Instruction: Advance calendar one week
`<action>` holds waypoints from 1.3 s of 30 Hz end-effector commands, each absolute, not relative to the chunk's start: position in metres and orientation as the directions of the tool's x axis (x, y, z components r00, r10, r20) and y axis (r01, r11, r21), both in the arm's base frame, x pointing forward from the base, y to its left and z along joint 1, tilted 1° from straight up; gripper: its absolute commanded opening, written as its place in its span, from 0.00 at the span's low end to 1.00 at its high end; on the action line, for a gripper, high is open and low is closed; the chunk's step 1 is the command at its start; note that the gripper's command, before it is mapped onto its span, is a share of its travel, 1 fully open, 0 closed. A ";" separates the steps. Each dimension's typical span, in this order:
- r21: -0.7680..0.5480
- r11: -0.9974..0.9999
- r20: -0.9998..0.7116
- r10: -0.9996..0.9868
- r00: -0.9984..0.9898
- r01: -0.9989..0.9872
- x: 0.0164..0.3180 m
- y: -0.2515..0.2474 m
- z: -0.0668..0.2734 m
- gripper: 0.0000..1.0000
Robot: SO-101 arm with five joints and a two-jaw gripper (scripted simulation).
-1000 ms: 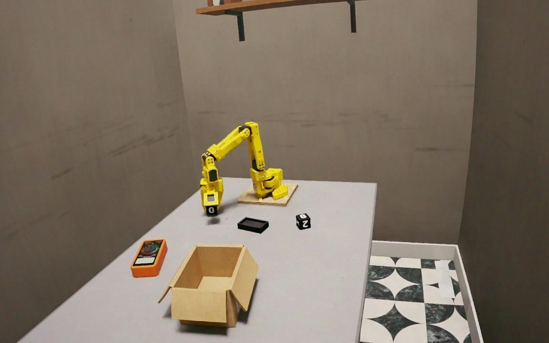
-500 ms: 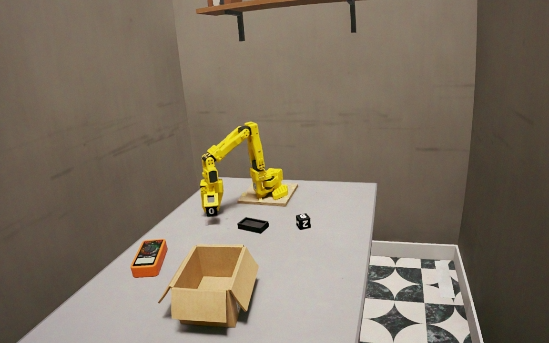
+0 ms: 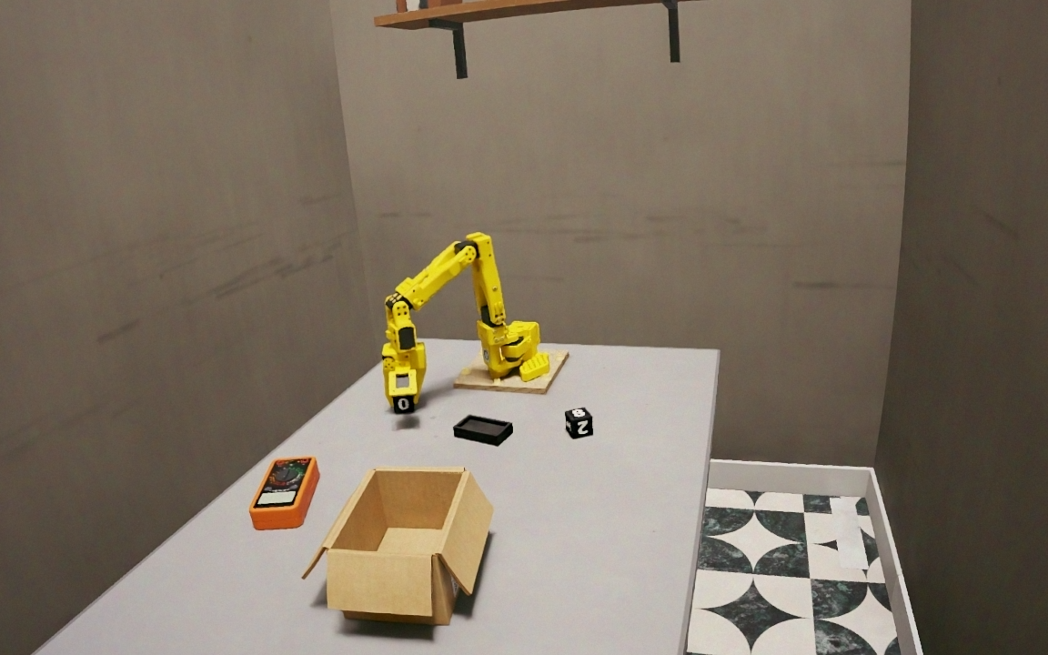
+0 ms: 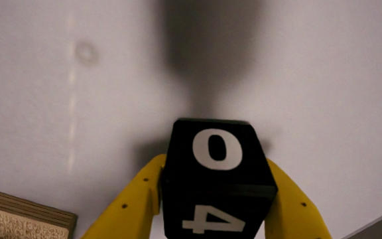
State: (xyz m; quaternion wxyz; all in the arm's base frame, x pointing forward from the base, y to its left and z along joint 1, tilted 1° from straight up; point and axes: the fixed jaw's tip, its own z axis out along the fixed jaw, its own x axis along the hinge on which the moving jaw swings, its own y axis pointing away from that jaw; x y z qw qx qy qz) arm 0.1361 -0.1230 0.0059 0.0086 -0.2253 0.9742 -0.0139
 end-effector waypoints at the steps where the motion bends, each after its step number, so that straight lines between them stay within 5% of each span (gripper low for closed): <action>1: -0.012 0.899 -0.005 -0.437 -0.900 -0.437 0.135 -0.119 0.002 0.13; 39: -0.012 0.899 -0.005 -0.437 -0.900 -0.437 0.135 -0.119 0.002 0.36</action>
